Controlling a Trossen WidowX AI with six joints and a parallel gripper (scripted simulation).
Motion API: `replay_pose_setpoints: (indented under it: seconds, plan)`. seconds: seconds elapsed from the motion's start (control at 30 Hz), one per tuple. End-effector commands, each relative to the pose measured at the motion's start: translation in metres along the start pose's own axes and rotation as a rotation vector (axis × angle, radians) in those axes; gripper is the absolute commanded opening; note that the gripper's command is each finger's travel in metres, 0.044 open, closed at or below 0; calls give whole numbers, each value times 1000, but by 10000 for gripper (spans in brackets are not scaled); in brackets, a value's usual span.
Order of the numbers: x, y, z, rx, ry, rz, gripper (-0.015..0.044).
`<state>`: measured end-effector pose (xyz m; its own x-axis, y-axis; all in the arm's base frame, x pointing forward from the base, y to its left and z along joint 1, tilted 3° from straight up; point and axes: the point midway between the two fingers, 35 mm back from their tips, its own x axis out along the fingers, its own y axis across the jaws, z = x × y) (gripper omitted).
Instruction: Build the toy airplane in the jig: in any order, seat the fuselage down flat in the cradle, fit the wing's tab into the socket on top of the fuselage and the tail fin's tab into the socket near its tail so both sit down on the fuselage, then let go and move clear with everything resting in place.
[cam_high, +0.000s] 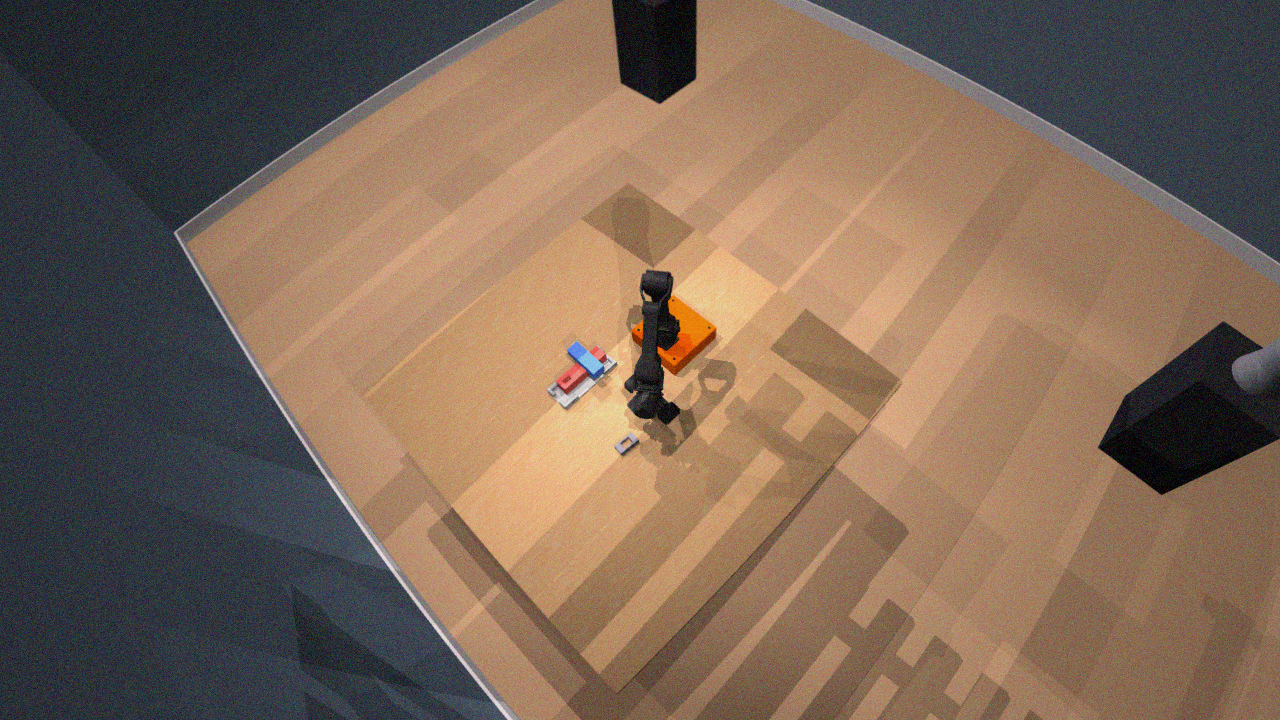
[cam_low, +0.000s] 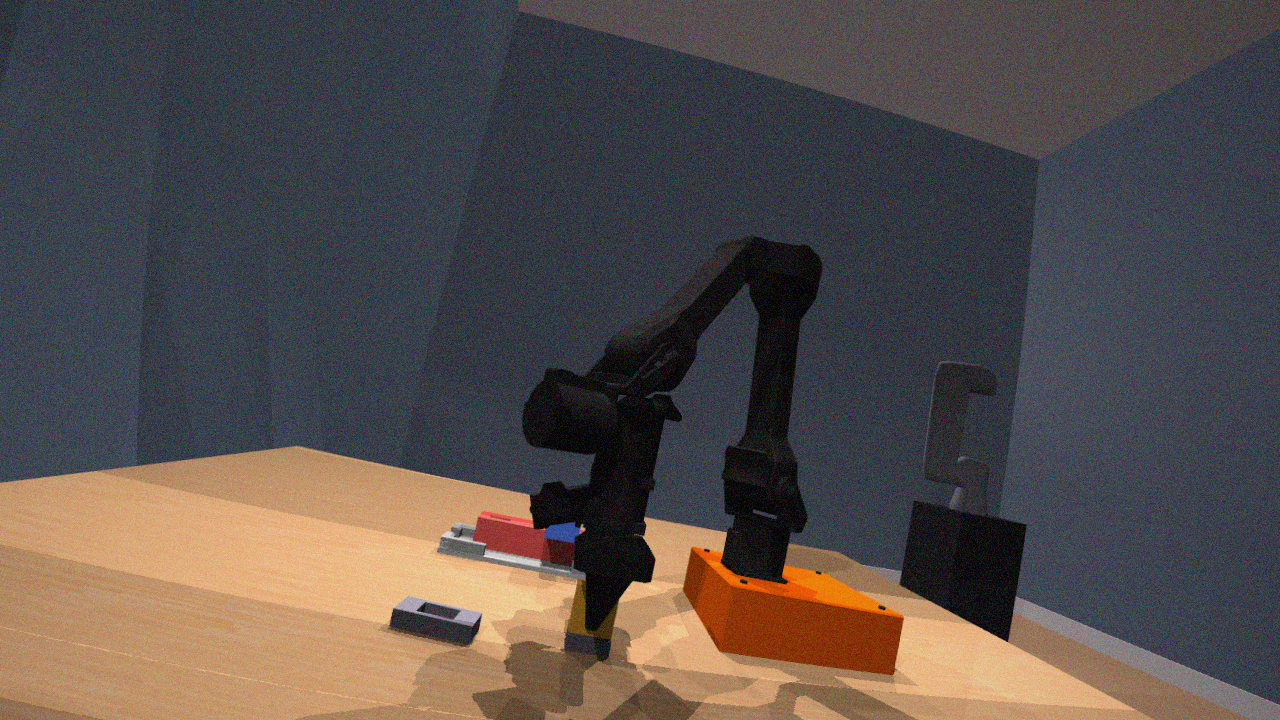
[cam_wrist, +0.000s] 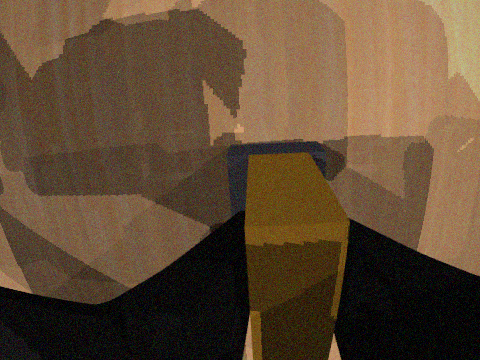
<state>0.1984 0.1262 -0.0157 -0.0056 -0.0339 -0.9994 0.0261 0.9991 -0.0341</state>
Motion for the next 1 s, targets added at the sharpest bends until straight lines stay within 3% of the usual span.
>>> replay_pose_setpoints:
  seconds: [0.0, 0.13, 0.97]
  plan:
    - [0, 1, 0, -1, 2, 4, 46]
    - [0, 1, 0, -1, 2, 4, 0]
    - [-64, 5, 8, 5, 10, 27, 0]
